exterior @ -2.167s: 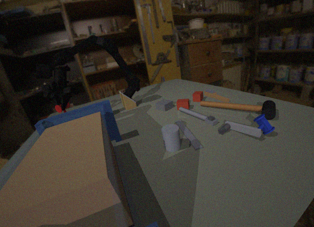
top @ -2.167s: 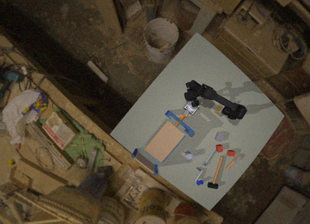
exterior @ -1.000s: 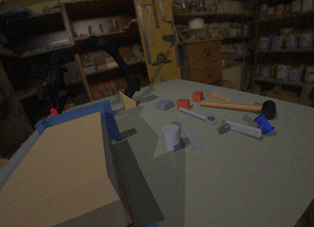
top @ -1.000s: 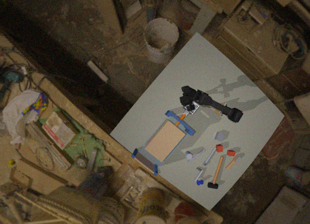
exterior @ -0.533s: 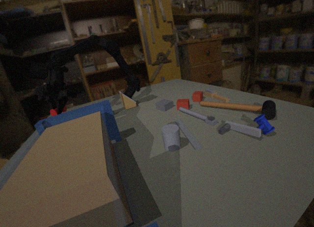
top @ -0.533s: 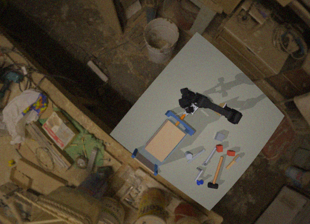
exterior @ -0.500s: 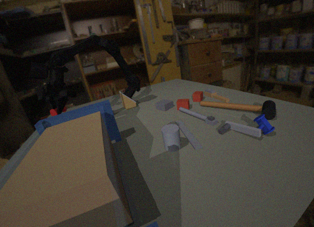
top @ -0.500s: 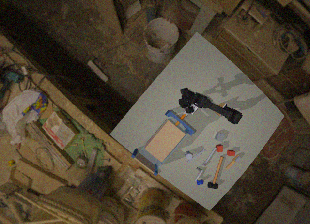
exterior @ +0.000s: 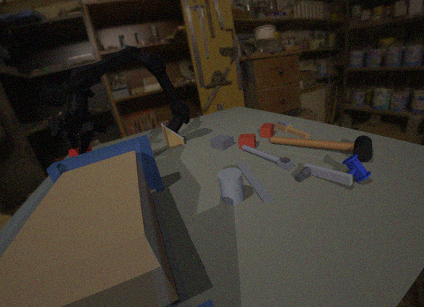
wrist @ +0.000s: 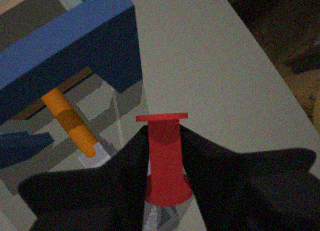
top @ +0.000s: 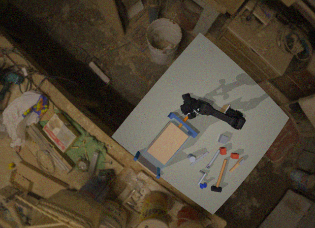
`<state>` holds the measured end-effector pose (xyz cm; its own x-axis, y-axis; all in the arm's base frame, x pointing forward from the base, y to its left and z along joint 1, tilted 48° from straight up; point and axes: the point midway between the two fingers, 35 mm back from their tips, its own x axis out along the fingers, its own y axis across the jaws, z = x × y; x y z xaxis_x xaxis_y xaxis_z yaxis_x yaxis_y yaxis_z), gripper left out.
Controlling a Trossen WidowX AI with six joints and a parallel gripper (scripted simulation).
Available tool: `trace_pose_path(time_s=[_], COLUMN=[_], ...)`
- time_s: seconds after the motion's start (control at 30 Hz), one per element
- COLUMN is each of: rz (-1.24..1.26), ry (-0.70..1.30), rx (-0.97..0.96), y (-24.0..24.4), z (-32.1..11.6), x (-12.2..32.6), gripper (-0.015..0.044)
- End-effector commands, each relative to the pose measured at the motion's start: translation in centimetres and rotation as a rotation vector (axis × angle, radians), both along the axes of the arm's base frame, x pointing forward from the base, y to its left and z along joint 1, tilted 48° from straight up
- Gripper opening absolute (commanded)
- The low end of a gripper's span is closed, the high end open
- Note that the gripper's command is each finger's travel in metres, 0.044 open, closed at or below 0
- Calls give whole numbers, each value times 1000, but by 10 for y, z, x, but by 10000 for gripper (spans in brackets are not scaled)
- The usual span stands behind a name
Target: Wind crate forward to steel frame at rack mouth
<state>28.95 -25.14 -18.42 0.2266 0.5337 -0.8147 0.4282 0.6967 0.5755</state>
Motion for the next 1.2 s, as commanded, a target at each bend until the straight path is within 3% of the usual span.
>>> trace_pose_path(time_s=[0.0, 1.17], rz=[8, 8], ry=[-19, -20], rx=[29, 33], y=[16, 53], z=[8, 39], x=[14, 34], gripper=[0, 0])
